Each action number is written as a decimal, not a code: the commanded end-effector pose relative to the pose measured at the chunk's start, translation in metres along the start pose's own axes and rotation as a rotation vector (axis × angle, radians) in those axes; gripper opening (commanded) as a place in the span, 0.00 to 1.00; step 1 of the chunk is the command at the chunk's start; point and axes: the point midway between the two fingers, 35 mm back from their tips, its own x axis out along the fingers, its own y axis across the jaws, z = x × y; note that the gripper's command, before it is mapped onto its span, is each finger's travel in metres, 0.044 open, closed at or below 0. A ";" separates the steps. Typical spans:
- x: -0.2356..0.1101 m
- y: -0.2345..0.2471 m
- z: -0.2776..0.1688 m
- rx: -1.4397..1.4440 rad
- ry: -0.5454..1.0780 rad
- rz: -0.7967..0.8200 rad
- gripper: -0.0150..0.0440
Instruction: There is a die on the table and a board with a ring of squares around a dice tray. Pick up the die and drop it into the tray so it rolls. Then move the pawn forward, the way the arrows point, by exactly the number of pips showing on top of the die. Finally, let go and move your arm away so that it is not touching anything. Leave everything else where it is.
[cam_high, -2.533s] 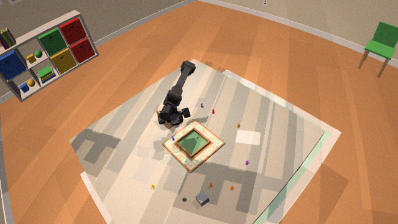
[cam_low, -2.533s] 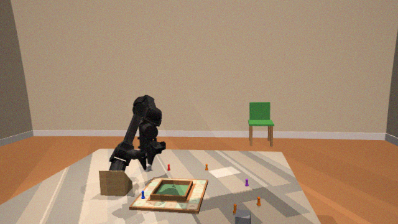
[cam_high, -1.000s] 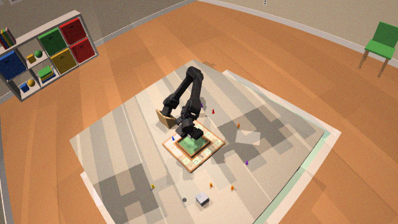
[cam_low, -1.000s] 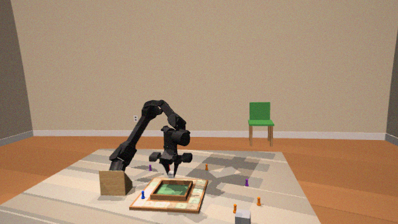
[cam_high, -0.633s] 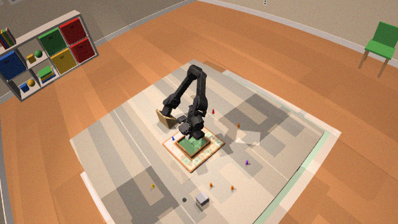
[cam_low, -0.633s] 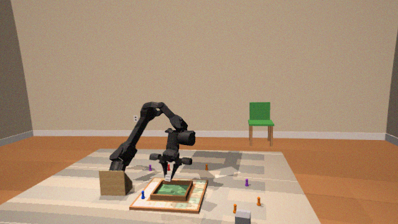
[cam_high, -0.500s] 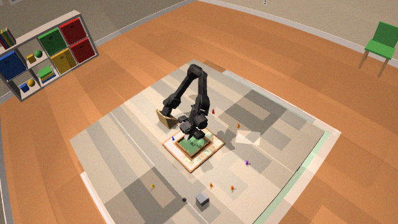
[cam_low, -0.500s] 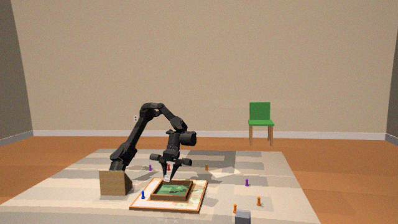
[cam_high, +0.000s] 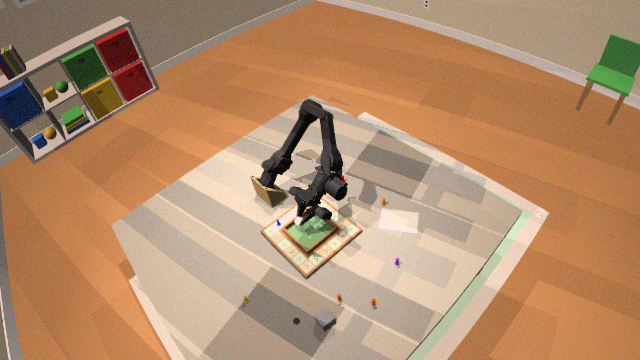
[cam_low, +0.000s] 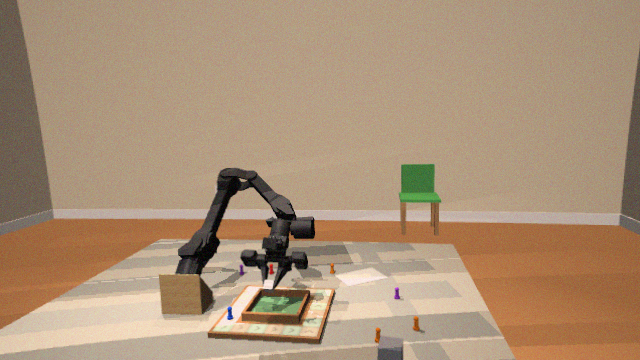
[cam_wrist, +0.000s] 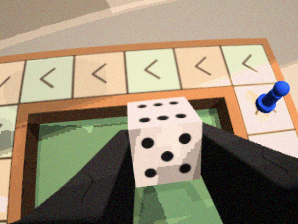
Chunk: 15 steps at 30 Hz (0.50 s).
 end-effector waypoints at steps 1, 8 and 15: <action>-0.013 0.005 0.003 0.011 -0.028 0.017 0.25; -0.041 0.013 0.005 0.011 -0.028 0.017 0.25; -0.041 0.013 0.005 0.011 -0.028 0.017 0.25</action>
